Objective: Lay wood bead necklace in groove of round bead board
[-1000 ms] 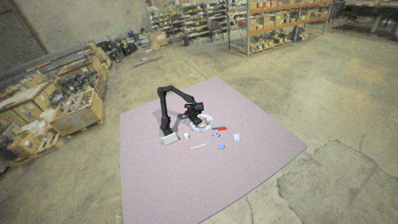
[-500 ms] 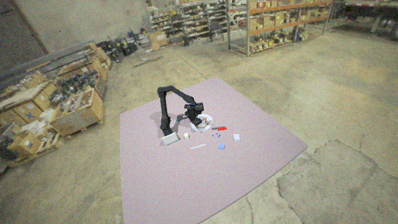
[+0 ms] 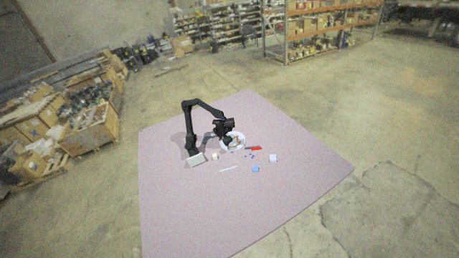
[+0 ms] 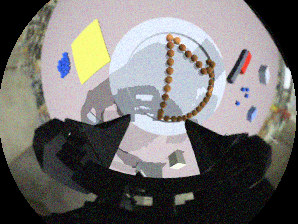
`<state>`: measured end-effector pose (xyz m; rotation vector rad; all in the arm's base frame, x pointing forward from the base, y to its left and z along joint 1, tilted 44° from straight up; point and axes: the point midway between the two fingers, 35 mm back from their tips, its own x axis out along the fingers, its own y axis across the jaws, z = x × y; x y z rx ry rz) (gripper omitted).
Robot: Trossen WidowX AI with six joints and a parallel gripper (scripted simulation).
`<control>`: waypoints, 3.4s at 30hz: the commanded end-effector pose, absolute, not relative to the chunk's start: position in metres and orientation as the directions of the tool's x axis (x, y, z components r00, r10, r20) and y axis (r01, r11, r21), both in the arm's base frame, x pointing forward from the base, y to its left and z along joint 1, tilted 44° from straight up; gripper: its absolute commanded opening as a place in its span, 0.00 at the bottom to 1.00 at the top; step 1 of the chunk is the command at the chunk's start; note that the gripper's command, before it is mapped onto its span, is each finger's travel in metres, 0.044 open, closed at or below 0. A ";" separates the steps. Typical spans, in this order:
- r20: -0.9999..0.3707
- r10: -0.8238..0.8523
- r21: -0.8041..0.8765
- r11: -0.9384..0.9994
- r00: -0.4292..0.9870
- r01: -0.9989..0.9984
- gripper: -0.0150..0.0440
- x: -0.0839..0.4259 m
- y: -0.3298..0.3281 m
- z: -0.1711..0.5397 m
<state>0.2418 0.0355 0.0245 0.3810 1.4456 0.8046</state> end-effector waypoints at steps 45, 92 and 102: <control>-0.728 0.682 0.680 0.708 -0.065 -0.191 0.46 0.256 0.026 0.034; -0.730 0.680 0.679 0.709 -0.071 -0.191 0.25 0.253 0.040 0.020; -0.730 0.680 0.679 0.709 -0.071 -0.191 0.25 0.253 0.040 0.020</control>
